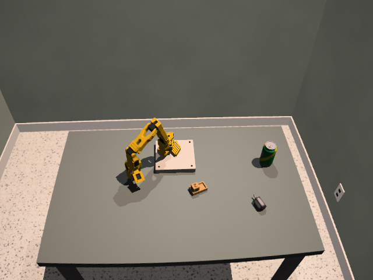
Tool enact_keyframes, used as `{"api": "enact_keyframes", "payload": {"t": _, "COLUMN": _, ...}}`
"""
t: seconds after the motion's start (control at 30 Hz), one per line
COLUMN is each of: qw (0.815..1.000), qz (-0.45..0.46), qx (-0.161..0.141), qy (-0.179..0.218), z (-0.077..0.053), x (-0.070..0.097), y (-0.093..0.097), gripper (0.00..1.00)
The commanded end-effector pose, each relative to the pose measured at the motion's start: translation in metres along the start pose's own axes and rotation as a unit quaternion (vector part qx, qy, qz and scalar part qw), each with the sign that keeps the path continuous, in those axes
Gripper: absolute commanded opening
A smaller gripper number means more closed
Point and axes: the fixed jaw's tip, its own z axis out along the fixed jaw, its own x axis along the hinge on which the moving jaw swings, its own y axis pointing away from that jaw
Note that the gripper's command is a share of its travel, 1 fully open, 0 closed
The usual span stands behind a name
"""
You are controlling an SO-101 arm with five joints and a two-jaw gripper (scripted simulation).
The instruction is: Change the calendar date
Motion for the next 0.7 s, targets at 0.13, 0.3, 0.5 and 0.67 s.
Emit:
{"api": "enact_keyframes", "payload": {"t": 0.13, "qw": 1.0, "qz": 0.001, "qx": -0.01, "qy": 0.002, "z": 0.0043, "x": 0.0026, "y": 0.0035, "gripper": 0.25}}
{"api": "enact_keyframes", "payload": {"t": 0.3, "qw": 1.0, "qz": 0.001, "qx": -0.01, "qy": 0.002, "z": 0.0043, "x": 0.0026, "y": 0.0035, "gripper": 0.29}}
{"api": "enact_keyframes", "payload": {"t": 0.5, "qw": 1.0, "qz": 0.001, "qx": -0.01, "qy": 0.002, "z": 0.0043, "x": 0.0026, "y": 0.0035, "gripper": 0.34}}
{"api": "enact_keyframes", "payload": {"t": 0.67, "qw": 1.0, "qz": 0.001, "qx": -0.01, "qy": 0.002, "z": 0.0043, "x": 0.0026, "y": 0.0035, "gripper": 0.36}}
